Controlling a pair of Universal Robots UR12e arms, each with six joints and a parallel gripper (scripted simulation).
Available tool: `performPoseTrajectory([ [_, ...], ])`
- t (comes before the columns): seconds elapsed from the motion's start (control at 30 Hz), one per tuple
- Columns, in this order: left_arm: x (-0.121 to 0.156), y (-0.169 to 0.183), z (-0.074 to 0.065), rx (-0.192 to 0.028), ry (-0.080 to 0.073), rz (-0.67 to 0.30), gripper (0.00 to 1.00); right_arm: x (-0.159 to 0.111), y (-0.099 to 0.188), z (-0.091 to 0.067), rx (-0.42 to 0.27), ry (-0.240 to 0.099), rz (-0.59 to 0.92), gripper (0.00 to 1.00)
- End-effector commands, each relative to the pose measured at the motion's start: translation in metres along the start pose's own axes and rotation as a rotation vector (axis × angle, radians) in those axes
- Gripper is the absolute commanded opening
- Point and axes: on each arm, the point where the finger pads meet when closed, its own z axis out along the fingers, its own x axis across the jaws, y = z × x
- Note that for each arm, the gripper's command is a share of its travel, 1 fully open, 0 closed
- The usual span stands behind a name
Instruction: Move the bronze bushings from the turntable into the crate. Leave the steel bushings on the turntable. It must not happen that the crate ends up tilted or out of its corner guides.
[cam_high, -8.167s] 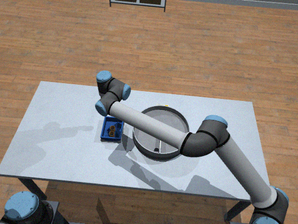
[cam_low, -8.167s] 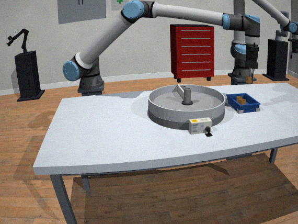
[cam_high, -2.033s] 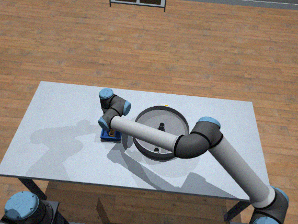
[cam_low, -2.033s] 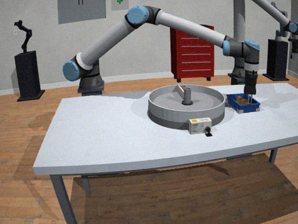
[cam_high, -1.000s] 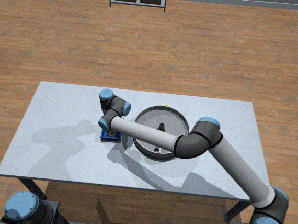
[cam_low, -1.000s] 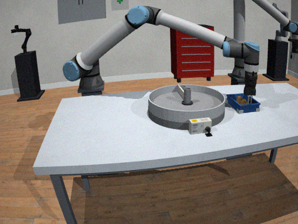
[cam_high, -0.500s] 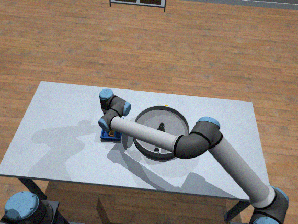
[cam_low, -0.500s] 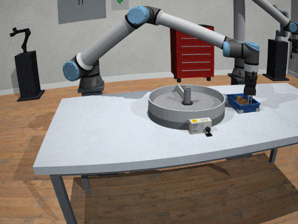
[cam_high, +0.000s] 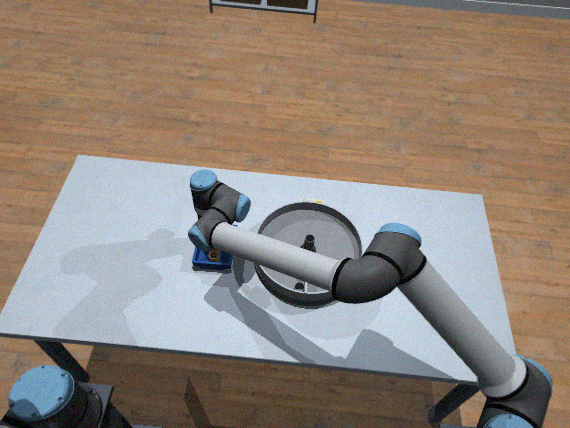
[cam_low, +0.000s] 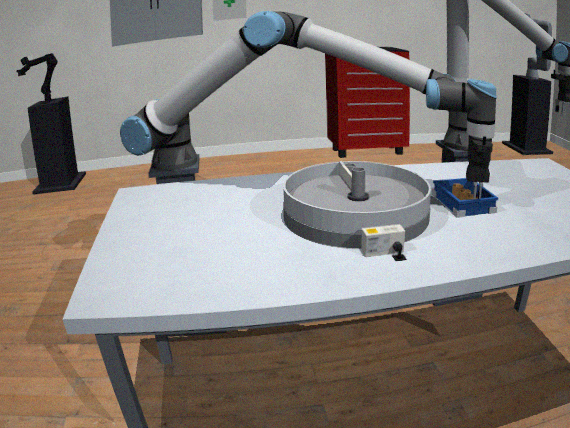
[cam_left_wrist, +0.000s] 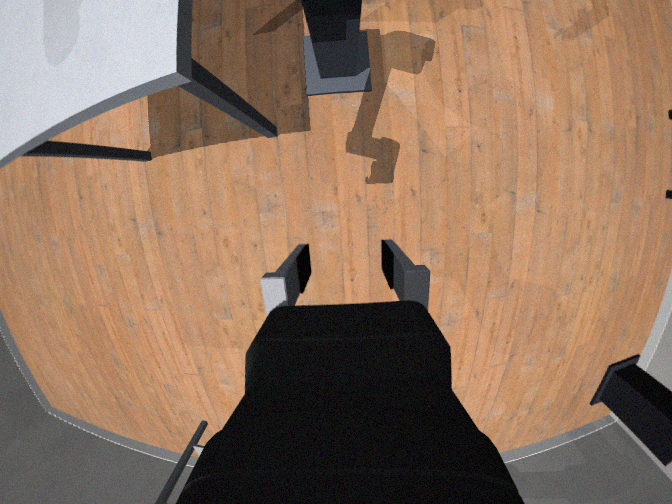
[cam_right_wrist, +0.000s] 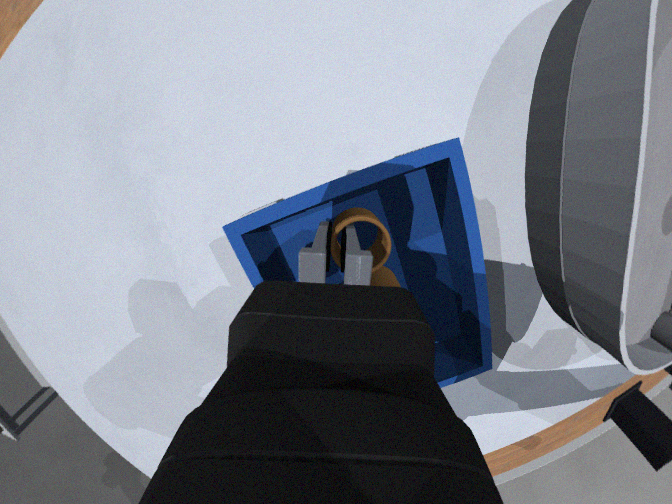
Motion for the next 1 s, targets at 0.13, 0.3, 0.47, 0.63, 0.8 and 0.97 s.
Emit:
performPoseTrajectory([
  [0.13, 0.0018, -0.0021, 0.0033, 0.005, 0.001, -0.003, 1.0, -0.0005, 0.0029, 0.001, -0.001, 0.0, -0.001, 0.38],
  [0.3, 0.0018, -0.0021, 0.0033, 0.005, 0.001, -0.003, 1.0, -0.0005, 0.0029, 0.001, -0.001, 0.0, -0.001, 0.38],
  [0.47, 0.0018, -0.0021, 0.0033, 0.005, 0.001, -0.003, 1.0, -0.0005, 0.0029, 0.001, -0.001, 0.0, -0.001, 0.38],
  [0.63, 0.0018, -0.0021, 0.0033, 0.005, 0.001, -0.003, 1.0, -0.0005, 0.0029, 0.001, -0.001, 0.0, -0.001, 0.38],
  [0.8, 0.0018, -0.0021, 0.0033, 0.005, 0.001, -0.003, 1.0, -0.0005, 0.0029, 0.001, -0.001, 0.0, -0.001, 0.38],
  [0.97, 0.0018, -0.0021, 0.0033, 0.005, 0.001, -0.003, 1.0, -0.0005, 0.0029, 0.001, -0.001, 0.0, -0.001, 0.38],
])
